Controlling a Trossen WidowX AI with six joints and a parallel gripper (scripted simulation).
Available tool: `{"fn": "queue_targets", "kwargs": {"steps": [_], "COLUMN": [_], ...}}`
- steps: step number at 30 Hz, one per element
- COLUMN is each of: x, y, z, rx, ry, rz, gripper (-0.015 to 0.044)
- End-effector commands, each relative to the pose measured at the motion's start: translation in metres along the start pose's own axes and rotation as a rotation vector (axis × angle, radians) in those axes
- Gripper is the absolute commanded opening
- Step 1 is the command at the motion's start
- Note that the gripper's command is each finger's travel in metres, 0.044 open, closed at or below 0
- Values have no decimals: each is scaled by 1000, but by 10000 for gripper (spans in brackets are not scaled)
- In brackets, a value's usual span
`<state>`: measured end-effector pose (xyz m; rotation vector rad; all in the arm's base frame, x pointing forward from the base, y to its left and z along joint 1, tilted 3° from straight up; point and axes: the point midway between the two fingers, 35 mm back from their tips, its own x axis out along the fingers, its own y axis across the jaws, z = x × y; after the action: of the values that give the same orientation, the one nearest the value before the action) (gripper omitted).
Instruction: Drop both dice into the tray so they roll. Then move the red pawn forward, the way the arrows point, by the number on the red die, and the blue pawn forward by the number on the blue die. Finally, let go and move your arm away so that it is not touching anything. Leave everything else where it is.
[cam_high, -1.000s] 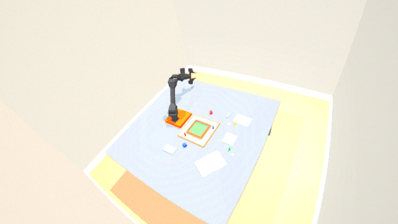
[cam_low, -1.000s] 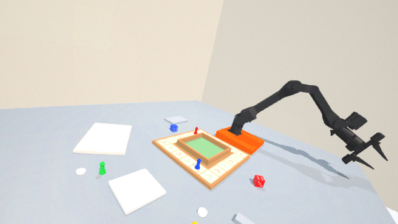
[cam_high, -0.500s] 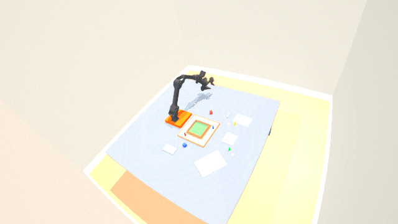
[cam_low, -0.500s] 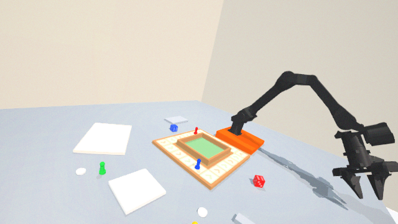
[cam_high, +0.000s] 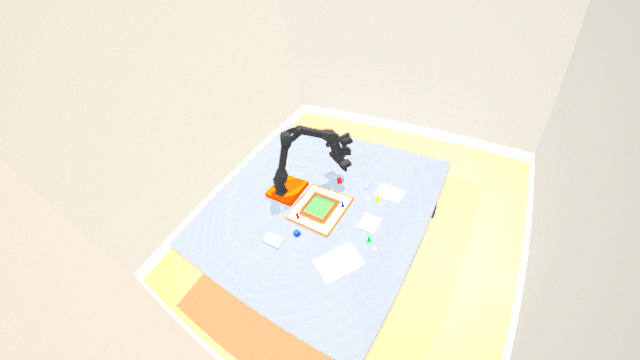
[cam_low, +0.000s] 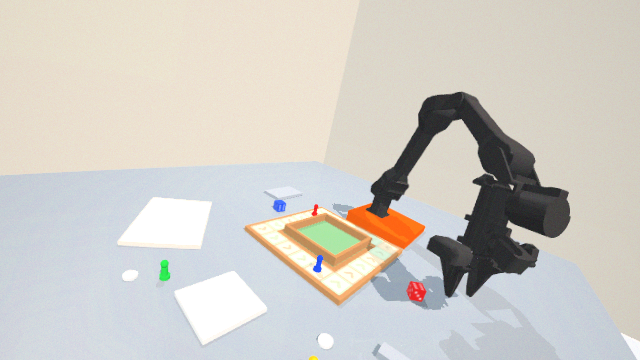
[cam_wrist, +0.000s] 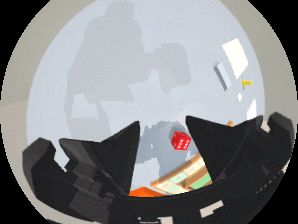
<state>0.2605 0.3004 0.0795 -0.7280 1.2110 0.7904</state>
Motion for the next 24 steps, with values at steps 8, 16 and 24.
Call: {"fn": "queue_targets", "kwargs": {"steps": [8, 16, 24], "x": [-10, 5, 17], "y": [-44, -42, -41], "z": [-52, -54, -55], "rx": [358, 358, 358], "ry": [148, 148, 148], "rz": [77, 77, 77], "gripper": [275, 275, 275]}}
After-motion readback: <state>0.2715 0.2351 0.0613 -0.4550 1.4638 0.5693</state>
